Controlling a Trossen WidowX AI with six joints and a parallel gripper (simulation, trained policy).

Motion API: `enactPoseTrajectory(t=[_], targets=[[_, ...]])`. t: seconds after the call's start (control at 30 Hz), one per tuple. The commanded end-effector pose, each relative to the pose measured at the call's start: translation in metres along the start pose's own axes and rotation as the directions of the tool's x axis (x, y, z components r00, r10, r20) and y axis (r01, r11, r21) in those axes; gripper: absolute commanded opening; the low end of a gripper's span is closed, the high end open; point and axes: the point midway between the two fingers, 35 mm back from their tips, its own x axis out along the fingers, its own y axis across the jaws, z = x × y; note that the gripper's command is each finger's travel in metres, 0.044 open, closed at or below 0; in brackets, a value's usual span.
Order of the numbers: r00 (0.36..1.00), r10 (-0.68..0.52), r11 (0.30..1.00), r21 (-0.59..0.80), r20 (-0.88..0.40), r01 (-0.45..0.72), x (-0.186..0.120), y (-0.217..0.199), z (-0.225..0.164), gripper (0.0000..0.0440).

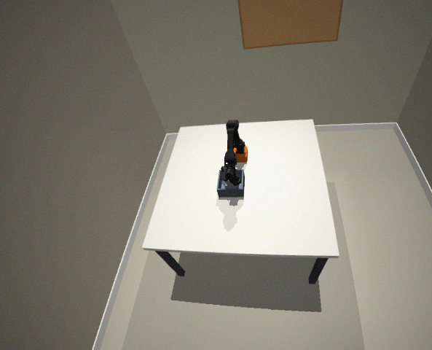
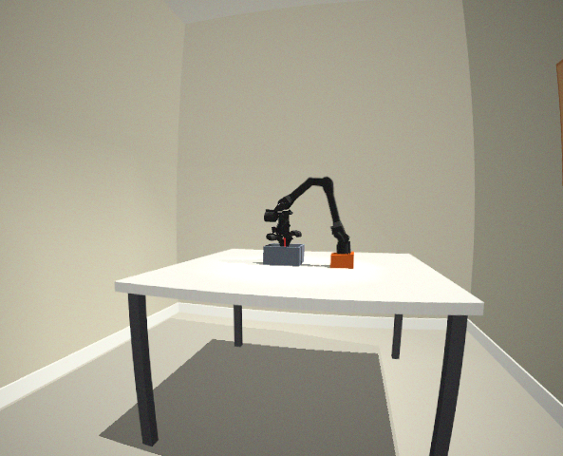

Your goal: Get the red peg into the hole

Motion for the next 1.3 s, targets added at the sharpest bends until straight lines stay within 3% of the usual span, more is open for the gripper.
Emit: enactPoseTrajectory(t=[0.0, 0.07, 0.13, 0.5, 1.0, 1.27], targets=[[0.999, -0.001, 1.000, -0.023, -0.036, 0.000, 0.012, -0.001, -0.001, 0.0135], [0.999, 0.002, 1.000, -0.019, -0.052, -0.003, 0.014, 0.000, 0.000, 0.0166], [0.999, 0.008, 0.999, -0.037, -0.052, -0.010, 0.012, 0.001, 0.005, 0.0169], [0.994, 0.068, 0.997, -0.039, -0.087, -0.071, -0.003, 0.022, 0.033, 0.0440], [0.970, 0.224, 0.970, -0.073, -0.097, -0.231, -0.037, 0.071, 0.063, 0.0440], [0.969, 0.228, 0.969, -0.074, -0.096, -0.235, -0.038, 0.072, 0.063, 0.0440]])
